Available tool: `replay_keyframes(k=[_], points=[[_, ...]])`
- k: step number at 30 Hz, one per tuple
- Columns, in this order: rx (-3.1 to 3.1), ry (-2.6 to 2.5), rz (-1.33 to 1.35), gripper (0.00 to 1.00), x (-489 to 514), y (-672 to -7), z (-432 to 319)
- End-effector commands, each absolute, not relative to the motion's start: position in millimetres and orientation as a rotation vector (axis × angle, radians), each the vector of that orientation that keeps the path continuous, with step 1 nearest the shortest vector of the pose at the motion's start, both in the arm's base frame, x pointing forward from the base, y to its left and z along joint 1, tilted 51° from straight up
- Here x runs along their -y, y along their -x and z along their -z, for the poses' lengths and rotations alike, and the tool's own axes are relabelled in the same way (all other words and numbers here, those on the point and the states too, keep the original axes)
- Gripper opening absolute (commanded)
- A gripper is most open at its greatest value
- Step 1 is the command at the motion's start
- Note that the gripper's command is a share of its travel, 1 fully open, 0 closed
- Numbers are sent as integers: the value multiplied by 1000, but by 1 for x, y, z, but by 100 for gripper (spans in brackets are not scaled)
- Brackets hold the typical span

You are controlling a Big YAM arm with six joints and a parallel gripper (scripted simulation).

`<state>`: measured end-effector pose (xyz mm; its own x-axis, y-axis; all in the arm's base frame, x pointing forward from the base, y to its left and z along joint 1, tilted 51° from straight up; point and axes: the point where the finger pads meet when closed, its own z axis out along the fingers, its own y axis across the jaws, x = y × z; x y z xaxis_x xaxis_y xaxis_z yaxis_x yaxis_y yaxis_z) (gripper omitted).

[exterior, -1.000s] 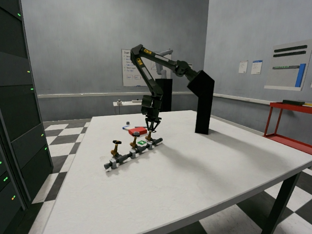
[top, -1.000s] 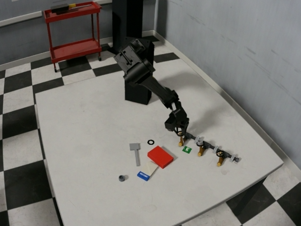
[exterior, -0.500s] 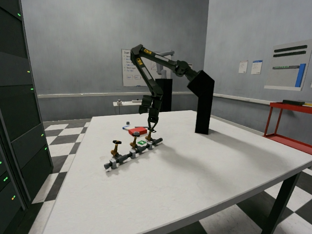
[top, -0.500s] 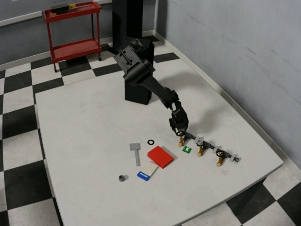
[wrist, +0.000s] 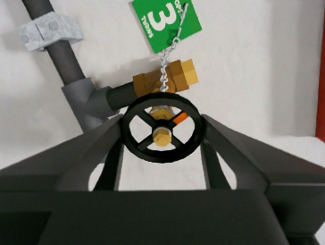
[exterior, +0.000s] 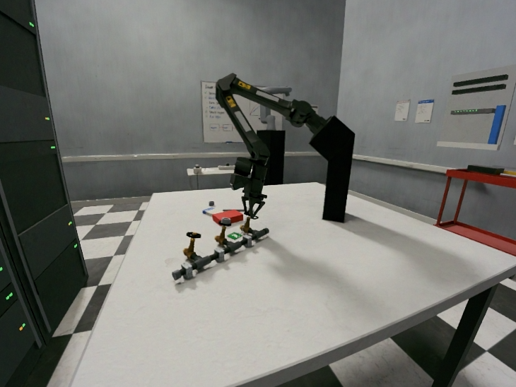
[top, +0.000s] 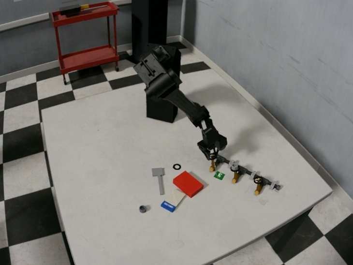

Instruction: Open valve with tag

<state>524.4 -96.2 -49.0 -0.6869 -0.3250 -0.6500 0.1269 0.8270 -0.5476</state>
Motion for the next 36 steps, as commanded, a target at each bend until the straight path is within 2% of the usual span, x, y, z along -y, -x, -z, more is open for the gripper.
replay_keyframes(k=[1, 32, 33, 36], points=[[-2204, 355, 831, 0, 98, -525, 45], [-2204, 355, 831, 0, 98, -525, 45], [-2204, 355, 831, 100, 98, -525, 45], [-2207, 356, 833, 100, 98, -524, 46]])
